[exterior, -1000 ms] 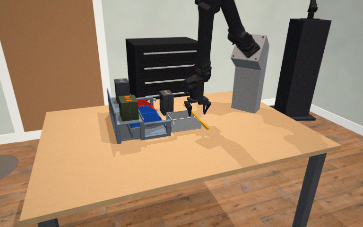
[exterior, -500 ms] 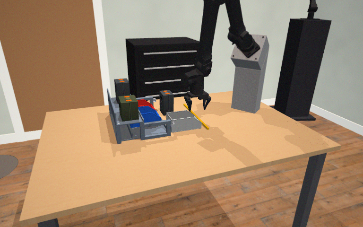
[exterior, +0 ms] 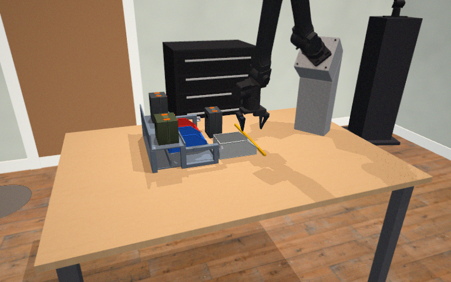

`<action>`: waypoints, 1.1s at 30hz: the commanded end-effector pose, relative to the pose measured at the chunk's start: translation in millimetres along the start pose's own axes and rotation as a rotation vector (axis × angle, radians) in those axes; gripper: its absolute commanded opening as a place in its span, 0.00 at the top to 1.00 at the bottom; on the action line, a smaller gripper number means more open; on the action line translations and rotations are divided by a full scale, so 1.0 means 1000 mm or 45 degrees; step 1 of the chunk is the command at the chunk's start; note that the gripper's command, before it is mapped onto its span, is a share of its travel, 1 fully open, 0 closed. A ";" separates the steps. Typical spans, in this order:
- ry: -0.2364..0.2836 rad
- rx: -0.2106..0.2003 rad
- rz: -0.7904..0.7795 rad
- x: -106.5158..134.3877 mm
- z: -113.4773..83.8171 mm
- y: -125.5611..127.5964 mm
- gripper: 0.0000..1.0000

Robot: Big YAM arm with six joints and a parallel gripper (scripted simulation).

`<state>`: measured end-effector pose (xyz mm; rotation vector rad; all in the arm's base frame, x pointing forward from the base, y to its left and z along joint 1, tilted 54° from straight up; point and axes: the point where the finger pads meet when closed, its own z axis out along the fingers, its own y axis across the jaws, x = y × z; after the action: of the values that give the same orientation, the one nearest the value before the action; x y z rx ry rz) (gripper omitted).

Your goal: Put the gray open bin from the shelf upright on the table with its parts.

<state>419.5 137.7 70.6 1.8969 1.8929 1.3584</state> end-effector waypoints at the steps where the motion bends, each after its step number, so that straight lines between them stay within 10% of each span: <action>1: -0.017 0.004 0.011 -0.007 -0.009 -0.004 0.10; 2: -0.017 0.004 0.011 -0.007 -0.009 -0.004 0.10; 3: -0.017 0.004 0.011 -0.007 -0.009 -0.004 1.00; 33: -0.017 0.004 0.012 -0.007 -0.009 -0.004 1.00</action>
<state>419.4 137.7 70.4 1.8976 1.8934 1.3576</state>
